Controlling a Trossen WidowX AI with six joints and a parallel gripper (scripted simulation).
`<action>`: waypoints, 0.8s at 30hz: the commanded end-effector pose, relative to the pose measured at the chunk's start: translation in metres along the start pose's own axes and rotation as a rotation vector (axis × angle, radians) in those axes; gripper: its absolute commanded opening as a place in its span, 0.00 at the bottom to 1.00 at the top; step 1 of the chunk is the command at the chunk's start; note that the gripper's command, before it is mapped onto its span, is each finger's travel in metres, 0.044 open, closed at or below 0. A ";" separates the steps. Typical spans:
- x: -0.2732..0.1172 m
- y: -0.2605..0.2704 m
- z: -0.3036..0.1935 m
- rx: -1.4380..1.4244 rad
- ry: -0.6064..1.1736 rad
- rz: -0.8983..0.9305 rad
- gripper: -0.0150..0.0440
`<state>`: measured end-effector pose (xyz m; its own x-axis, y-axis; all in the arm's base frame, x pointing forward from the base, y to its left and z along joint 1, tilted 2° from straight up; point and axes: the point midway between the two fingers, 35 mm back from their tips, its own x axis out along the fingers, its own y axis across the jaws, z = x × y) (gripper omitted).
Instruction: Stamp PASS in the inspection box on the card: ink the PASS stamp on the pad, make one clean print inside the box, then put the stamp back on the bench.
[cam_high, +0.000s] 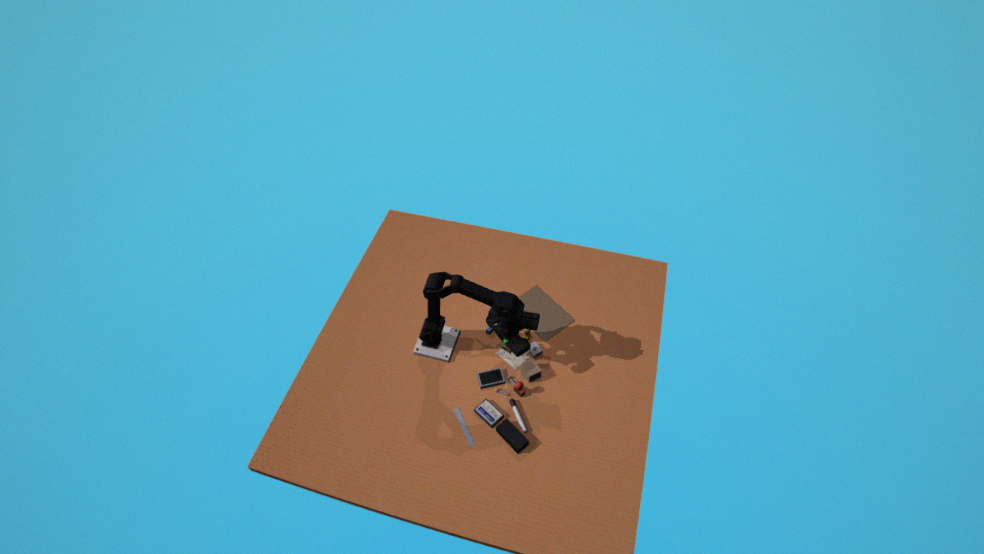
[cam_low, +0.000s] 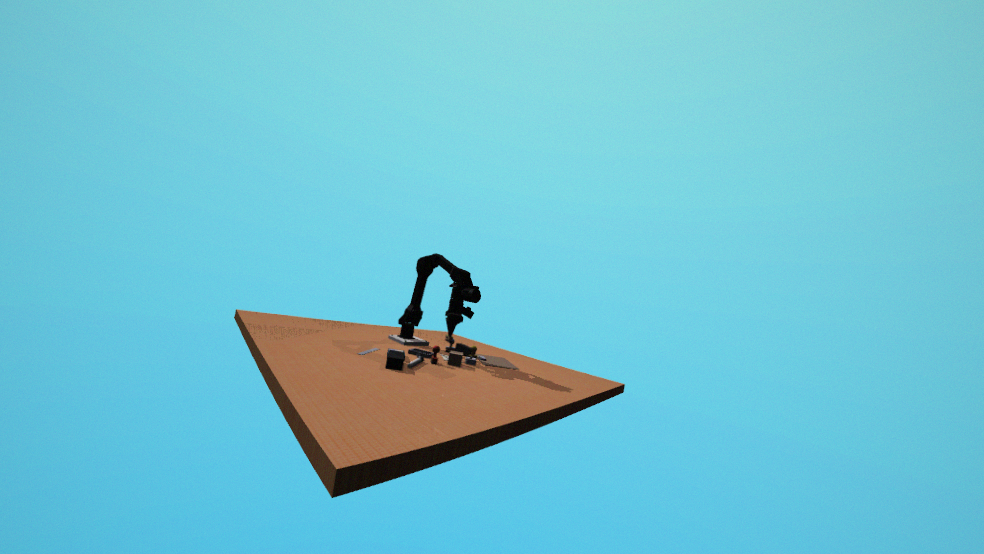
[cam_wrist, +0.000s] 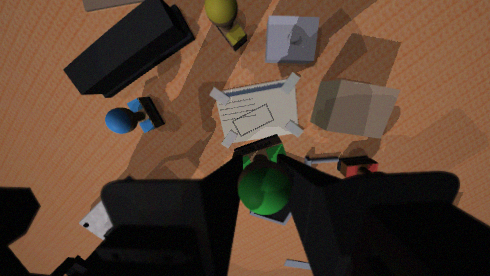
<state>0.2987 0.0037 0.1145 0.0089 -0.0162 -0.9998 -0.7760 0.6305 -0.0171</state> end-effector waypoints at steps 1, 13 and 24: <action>-0.002 0.005 0.013 -0.115 0.000 -0.006 0.25; 0.004 0.005 0.014 -0.120 0.000 -0.006 0.25; 0.011 0.004 0.014 -0.120 -0.001 -0.006 0.25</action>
<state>0.3054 0.0175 0.1068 0.0181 -0.0158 -0.9997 -0.8429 0.5376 -0.0237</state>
